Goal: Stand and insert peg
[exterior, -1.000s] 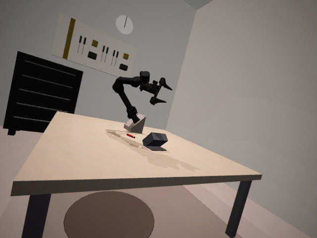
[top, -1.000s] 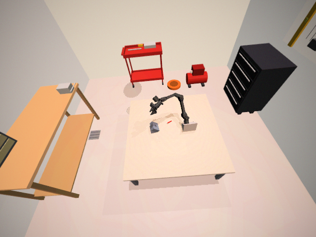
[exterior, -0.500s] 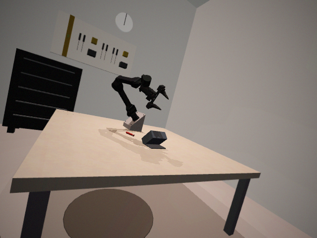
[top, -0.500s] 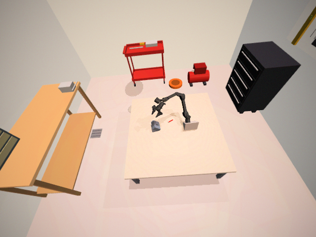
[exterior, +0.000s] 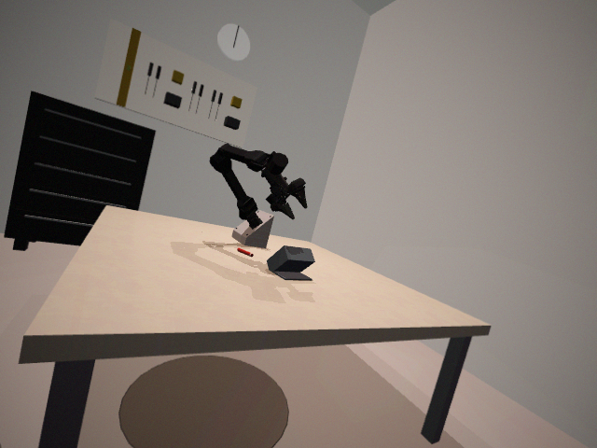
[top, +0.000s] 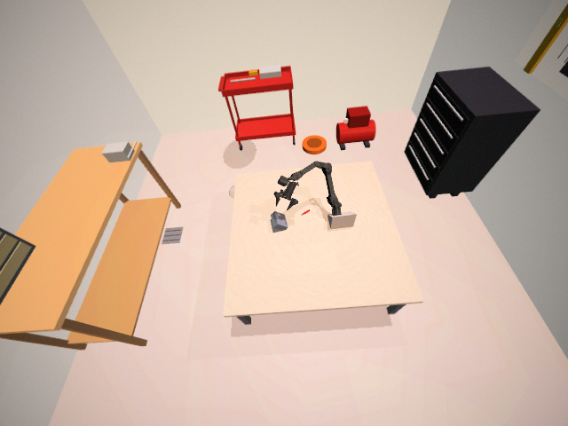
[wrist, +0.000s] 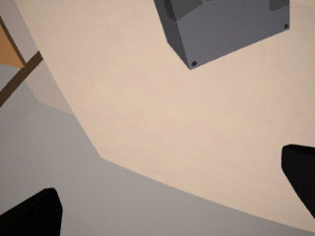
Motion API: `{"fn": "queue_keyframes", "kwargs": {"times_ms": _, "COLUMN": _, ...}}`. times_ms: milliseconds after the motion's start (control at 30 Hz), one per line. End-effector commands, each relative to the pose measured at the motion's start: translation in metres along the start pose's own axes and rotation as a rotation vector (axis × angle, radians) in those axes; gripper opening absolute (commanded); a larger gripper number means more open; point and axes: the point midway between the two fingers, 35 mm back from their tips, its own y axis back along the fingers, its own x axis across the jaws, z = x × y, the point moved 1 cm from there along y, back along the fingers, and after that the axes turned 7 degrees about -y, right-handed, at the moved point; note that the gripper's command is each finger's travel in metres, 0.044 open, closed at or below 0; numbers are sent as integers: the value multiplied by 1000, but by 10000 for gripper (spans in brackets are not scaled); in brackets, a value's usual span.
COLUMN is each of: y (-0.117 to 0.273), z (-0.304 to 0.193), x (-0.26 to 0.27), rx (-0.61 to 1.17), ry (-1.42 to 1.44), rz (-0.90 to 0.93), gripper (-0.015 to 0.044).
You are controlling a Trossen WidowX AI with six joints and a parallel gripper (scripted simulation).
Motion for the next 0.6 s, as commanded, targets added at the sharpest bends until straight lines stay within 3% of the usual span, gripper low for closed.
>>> {"fn": "queue_keyframes", "kwargs": {"times_ms": 0, "y": -3, "z": 9, "x": -18, "rx": -59, "ry": -122, "rz": -59, "gripper": 440}}
{"fn": "queue_keyframes", "kwargs": {"times_ms": 567, "y": -7, "z": 43, "x": -85, "rx": -357, "ry": -587, "rz": -209, "gripper": 440}}
